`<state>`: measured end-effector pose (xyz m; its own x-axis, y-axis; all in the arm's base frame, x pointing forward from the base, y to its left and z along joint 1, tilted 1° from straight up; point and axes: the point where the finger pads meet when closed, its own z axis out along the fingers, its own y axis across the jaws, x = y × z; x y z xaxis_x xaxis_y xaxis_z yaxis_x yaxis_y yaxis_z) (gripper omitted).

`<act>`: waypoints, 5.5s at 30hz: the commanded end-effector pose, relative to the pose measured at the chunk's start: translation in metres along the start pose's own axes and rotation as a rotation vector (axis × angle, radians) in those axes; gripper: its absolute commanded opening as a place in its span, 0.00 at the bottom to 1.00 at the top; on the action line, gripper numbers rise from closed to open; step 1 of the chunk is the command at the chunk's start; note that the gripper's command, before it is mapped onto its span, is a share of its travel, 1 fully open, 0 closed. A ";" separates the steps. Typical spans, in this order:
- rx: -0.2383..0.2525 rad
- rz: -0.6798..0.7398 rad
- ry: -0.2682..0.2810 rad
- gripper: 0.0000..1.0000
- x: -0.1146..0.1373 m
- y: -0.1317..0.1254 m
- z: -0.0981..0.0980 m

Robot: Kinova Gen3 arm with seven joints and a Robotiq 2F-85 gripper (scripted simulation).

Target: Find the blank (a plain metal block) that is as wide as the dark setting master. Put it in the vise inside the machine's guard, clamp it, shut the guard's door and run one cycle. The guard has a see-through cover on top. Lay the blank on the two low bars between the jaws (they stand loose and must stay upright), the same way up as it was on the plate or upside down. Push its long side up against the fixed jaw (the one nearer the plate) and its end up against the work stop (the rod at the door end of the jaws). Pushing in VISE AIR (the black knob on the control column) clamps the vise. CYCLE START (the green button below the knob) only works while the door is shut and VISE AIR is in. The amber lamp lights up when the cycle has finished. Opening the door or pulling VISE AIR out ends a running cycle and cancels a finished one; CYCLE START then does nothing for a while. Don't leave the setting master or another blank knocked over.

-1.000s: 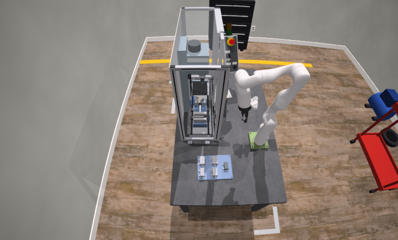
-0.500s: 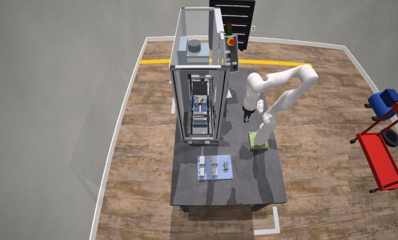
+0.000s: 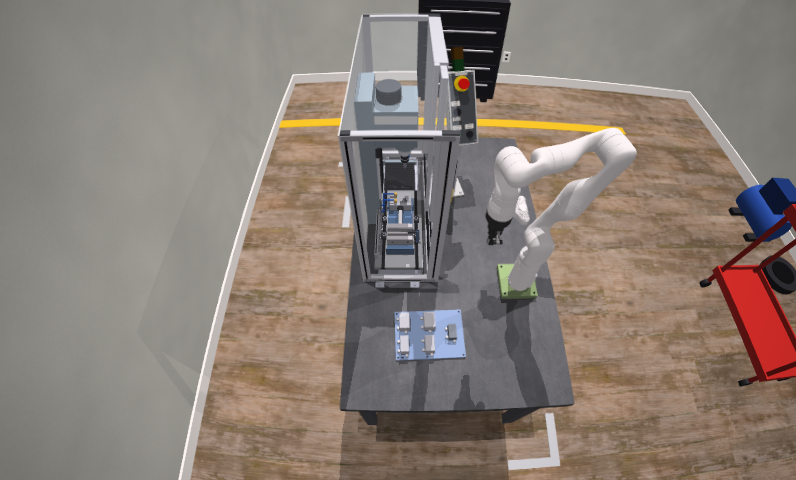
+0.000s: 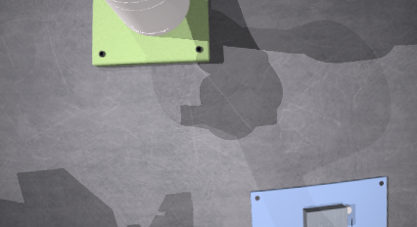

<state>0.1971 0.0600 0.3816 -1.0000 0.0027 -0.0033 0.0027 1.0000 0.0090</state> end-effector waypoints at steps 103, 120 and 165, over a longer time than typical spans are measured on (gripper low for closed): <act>-0.412 1.314 0.005 0.10 0.177 -0.253 -0.109; -0.480 1.534 0.006 0.10 0.177 -0.253 -0.109; -0.685 2.193 0.010 0.10 0.177 -0.253 -0.109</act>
<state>0.0190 -0.1940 0.4875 0.4438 0.7626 0.4706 0.7725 -0.5917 0.2303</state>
